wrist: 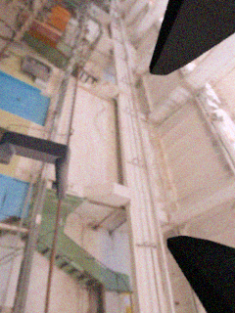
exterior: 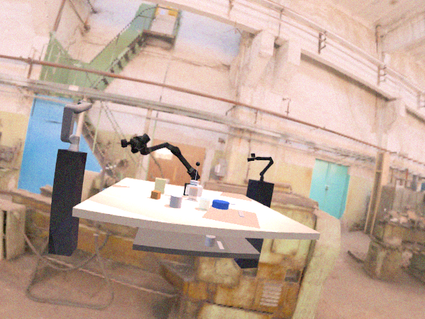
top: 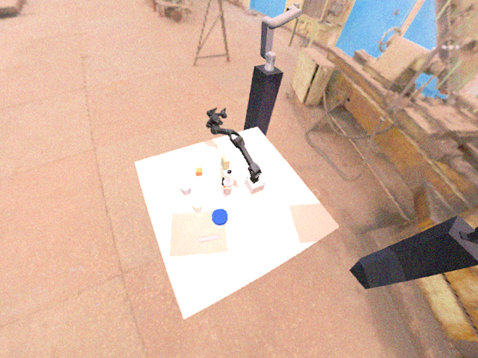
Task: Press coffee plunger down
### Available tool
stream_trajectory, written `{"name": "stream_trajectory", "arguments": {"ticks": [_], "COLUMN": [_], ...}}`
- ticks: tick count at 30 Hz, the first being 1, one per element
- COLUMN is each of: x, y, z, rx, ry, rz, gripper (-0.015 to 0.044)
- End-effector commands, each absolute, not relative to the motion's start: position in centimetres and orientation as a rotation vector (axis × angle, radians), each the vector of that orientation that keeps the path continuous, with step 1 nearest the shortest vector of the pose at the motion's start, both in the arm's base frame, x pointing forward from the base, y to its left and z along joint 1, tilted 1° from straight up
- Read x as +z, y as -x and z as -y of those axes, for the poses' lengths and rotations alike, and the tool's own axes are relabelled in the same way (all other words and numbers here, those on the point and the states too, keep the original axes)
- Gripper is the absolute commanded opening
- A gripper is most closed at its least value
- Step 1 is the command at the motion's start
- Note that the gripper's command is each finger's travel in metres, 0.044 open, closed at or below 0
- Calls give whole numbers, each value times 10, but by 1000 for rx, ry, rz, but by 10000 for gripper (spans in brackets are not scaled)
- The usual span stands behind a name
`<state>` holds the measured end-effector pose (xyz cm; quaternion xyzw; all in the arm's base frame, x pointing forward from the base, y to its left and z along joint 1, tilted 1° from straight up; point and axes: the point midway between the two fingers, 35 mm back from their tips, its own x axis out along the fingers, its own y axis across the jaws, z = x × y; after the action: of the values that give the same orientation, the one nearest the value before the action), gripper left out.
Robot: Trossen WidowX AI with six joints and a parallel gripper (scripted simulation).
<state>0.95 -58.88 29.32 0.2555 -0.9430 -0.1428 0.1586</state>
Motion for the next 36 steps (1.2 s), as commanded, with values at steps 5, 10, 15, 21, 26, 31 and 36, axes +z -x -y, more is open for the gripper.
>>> {"name": "stream_trajectory", "arguments": {"ticks": [5, 10, 15, 21, 26, 31, 36], "x": [375, 409, 430, 435, 421, 395, 359], "y": [-101, -154, -198, -234, -247, -242, -223], "z": [557, 515, 460, 378, 302, 223, 148], "rx": [-933, -1137, -1228, -1204, -1083, -897, -660], "ry": [-943, -996, -975, -872, -737, -567, -381], "rz": [2139, 1719, 1266, 747, 358, 24, -241], "gripper": [440, 440, 440, 440, 440, 440, 440]}}
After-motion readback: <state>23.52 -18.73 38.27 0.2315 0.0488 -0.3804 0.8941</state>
